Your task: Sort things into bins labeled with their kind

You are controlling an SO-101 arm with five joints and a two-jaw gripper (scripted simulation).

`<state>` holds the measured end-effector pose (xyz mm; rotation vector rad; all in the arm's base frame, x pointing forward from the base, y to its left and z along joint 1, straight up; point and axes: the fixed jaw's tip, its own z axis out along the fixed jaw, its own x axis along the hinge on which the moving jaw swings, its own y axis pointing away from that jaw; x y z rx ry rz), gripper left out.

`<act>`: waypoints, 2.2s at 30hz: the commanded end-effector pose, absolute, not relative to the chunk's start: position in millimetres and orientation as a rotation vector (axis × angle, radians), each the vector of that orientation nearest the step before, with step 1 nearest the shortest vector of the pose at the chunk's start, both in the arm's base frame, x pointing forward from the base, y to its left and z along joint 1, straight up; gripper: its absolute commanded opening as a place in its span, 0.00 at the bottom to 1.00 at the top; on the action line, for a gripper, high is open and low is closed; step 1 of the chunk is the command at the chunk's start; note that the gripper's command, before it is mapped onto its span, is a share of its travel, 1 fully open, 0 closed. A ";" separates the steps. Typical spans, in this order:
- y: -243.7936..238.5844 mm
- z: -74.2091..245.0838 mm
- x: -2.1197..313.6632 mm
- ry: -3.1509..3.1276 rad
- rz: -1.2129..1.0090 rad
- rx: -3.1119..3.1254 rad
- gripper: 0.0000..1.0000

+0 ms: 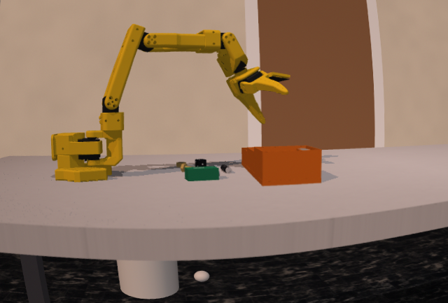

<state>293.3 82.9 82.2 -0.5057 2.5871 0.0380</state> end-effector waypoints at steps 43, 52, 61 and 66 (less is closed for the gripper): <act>43.4 61.9 214.3 2.124 -0.036 -2.270 0.19; 39.1 66.9 211.7 2.121 -0.035 -2.277 0.19; 39.1 66.9 211.7 2.121 -0.035 -2.277 0.19; 39.1 66.9 211.7 2.121 -0.035 -2.277 0.19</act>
